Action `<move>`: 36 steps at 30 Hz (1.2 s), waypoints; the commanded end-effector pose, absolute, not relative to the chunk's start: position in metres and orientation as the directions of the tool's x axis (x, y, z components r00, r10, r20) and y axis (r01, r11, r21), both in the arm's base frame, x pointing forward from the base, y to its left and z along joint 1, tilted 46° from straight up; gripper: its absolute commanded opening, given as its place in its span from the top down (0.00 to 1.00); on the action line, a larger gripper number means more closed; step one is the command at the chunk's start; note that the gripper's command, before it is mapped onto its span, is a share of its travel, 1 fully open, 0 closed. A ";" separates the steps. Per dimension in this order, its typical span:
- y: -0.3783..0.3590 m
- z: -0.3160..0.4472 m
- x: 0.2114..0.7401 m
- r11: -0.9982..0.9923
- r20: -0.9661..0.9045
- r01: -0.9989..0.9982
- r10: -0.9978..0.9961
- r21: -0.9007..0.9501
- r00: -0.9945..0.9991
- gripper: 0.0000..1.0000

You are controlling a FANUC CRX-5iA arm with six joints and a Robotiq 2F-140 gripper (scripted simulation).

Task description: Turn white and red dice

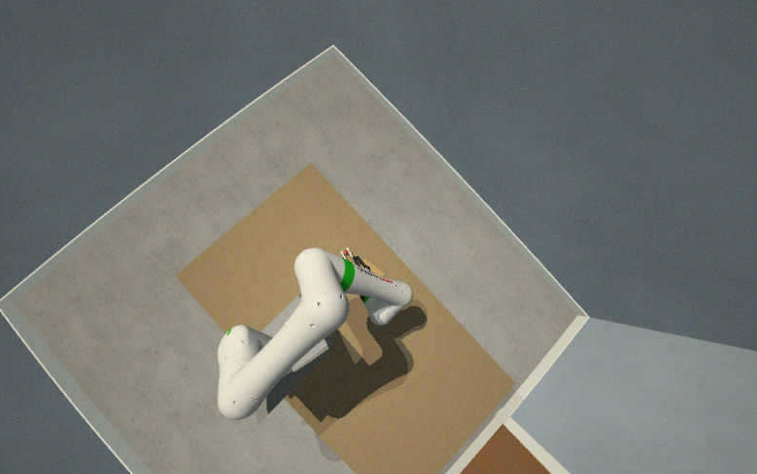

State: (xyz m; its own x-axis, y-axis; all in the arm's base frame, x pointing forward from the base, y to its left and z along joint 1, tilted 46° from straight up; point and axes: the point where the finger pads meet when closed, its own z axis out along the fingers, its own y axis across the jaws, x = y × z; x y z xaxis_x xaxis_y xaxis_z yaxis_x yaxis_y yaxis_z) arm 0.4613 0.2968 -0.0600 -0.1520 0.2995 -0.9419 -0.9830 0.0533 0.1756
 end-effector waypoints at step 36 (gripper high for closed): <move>0.292 -0.062 0.461 0.054 -0.942 -0.983 0.299 0.175 -0.152 0.81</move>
State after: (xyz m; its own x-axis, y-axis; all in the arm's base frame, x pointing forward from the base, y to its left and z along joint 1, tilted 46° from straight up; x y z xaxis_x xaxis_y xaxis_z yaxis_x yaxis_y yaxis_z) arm 0.4611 0.2951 -0.0605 -0.1520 0.2996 -0.9419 -0.9830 0.0534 0.1756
